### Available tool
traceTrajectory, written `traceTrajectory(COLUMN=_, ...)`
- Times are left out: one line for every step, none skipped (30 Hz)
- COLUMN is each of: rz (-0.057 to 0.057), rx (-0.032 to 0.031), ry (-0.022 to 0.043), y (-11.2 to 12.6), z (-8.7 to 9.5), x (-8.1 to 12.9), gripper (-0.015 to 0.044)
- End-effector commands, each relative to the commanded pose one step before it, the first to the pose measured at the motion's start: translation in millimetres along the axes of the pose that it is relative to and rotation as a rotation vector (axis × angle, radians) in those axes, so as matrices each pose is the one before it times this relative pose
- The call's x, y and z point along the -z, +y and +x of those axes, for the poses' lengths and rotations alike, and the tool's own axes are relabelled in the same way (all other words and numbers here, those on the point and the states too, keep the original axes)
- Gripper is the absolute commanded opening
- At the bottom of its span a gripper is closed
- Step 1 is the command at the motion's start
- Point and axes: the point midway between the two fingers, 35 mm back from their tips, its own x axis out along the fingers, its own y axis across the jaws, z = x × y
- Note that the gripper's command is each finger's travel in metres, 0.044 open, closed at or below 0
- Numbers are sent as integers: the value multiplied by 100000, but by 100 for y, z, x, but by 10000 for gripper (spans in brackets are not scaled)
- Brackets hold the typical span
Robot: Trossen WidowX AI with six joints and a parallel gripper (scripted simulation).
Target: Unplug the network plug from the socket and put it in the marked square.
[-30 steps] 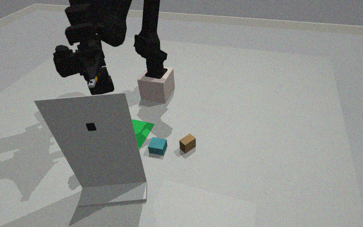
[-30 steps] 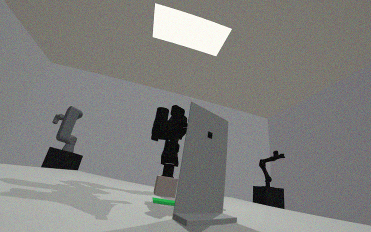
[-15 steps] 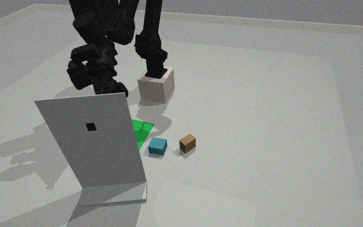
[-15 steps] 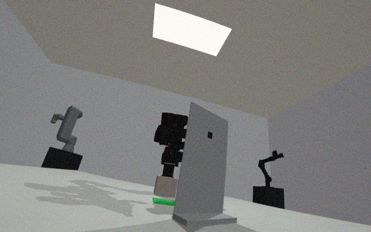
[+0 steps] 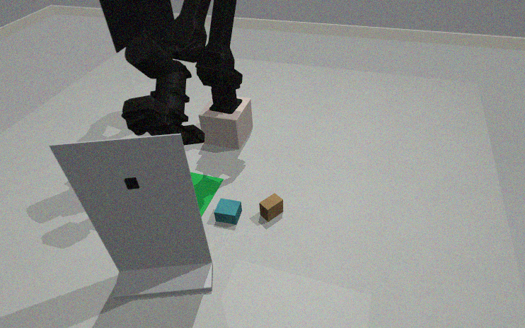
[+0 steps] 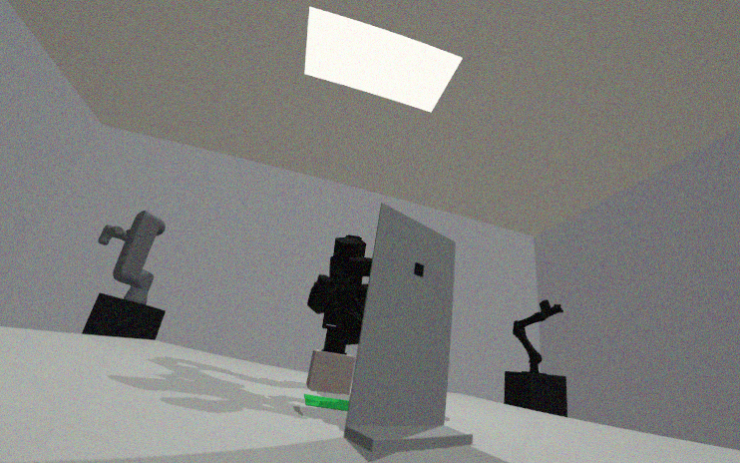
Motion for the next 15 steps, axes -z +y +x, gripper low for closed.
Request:
traceTrajectory(rz=735, rx=10118, ry=-8066, y=-2583, z=-254, x=-328, gripper=0)
traceTrajectory(rz=-135, rx=2054, ry=-1677, y=-516, z=-37, x=-85, gripper=0)
traceTrajectory(rz=-200, rx=2050, ry=-1691, y=-518, z=-39, x=-90, gripper=0)
traceTrajectory(rz=-265, rx=2046, ry=-1706, y=-519, z=-42, x=-96, gripper=0)
traceTrajectory(rz=-329, rx=2039, ry=-1722, y=-520, z=-44, x=-102, gripper=0)
traceTrajectory(rz=-394, rx=2030, ry=-1737, y=-520, z=-45, x=-108, gripper=0)
traceTrajectory(rz=-457, rx=2019, ry=-1753, y=-520, z=-47, x=-114, gripper=0)
traceTrajectory(rz=-521, rx=2007, ry=-1769, y=-519, z=-48, x=-120, gripper=0)
traceTrajectory(rz=-584, rx=1992, ry=-1785, y=-519, z=-50, x=-126, gripper=0)
traceTrajectory(rz=-646, rx=1975, ry=-1802, y=-517, z=-51, x=-132, gripper=0)
traceTrajectory(rz=-707, rx=1956, ry=-1818, y=-516, z=-51, x=-138, gripper=0)
traceTrajectory(rz=-626, rx=1590, ry=-1505, y=-422, z=-42, x=-118, gripper=0)
traceTrajectory(rz=-395, rx=947, ry=-909, y=-253, z=-24, x=-72, gripper=0)
traceTrajectory(rz=-135, rx=314, ry=-304, y=-84, z=-8, x=-24, gripper=0)
traceTrajectory(rz=0, rx=0, ry=0, y=0, z=0, x=0, gripper=0)
